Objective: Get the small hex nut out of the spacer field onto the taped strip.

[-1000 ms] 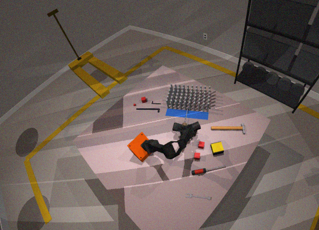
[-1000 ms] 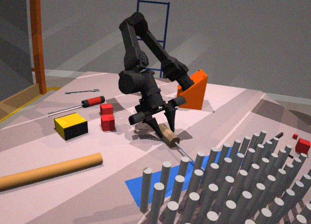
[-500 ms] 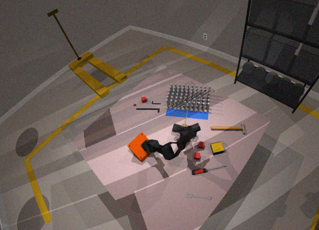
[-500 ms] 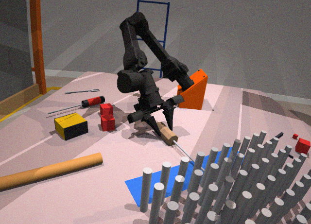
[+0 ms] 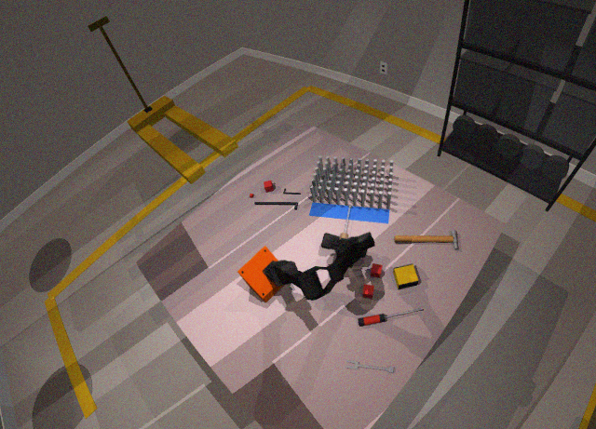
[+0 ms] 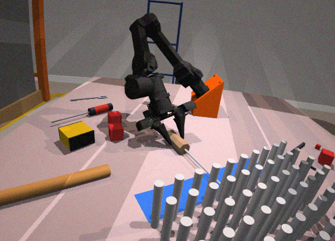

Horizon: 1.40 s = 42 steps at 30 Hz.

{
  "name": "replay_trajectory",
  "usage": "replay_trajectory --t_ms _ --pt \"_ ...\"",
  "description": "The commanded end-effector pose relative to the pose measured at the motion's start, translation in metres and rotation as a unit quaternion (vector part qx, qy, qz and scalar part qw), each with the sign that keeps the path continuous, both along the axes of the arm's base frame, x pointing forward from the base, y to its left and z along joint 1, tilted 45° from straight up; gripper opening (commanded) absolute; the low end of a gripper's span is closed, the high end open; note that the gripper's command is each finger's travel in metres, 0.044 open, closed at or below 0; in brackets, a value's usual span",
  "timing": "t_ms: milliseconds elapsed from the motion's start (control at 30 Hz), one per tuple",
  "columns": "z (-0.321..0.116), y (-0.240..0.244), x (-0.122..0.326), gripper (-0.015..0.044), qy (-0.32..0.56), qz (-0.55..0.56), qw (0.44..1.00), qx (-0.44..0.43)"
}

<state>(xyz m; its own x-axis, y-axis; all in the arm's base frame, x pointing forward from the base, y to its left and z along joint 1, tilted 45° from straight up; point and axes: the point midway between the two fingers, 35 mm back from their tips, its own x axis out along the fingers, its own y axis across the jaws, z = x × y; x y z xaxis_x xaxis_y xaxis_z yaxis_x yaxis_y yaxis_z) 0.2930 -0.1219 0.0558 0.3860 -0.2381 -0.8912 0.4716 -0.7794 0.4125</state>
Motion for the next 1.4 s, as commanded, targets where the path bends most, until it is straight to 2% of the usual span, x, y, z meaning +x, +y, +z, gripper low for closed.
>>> replay_trajectory --t_ms 0,1033,1367 --pt "0.002 -0.001 -0.003 0.0 0.0 0.002 1.0 0.0" --pt "0.016 0.012 -0.001 0.0 -0.003 0.0 1.0 0.0" --pt "0.029 0.008 -0.028 0.0 -0.001 0.002 1.0 -0.001"
